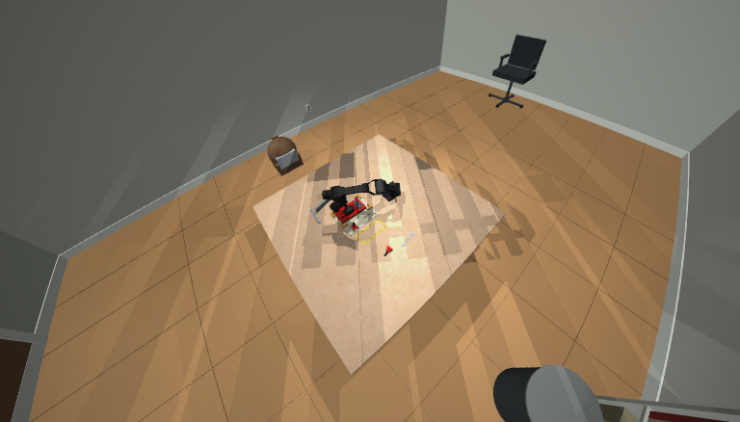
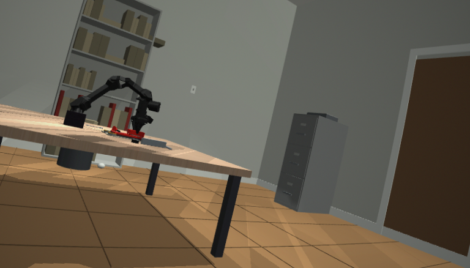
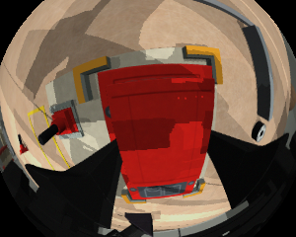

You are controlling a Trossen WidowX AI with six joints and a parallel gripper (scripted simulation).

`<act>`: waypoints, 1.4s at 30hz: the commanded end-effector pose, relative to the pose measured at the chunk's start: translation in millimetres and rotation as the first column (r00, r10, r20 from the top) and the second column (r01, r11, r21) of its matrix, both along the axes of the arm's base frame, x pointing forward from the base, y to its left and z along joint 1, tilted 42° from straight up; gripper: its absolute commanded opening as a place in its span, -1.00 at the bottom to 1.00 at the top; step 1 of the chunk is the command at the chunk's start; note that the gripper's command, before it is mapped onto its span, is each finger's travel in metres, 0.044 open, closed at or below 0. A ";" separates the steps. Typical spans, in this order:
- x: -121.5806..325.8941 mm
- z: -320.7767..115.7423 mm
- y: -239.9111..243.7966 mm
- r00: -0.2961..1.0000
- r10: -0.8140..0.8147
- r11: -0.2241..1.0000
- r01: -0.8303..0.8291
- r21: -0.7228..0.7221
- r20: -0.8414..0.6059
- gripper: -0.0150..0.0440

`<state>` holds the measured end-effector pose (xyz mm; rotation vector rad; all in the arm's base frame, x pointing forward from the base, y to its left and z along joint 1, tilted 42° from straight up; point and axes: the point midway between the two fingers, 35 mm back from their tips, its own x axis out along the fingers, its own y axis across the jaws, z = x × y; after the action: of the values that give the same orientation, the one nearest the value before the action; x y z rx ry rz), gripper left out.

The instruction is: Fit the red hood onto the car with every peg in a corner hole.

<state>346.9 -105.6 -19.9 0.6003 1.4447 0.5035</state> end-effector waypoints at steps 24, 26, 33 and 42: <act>-0.1 -1.1 1.1 1.000 0.000 1.000 0.000 0.000 0.000 0.84; -0.1 -1.1 1.1 1.000 0.000 1.000 0.000 0.000 0.000 1.00; 0.0 9.5 -9.2 1.000 -0.001 1.000 0.001 0.000 0.000 1.00; -5.8 51.8 -45.2 1.000 -0.004 1.000 0.004 0.001 0.003 1.00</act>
<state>344.2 -142.3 20.8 0.6079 1.4367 0.4994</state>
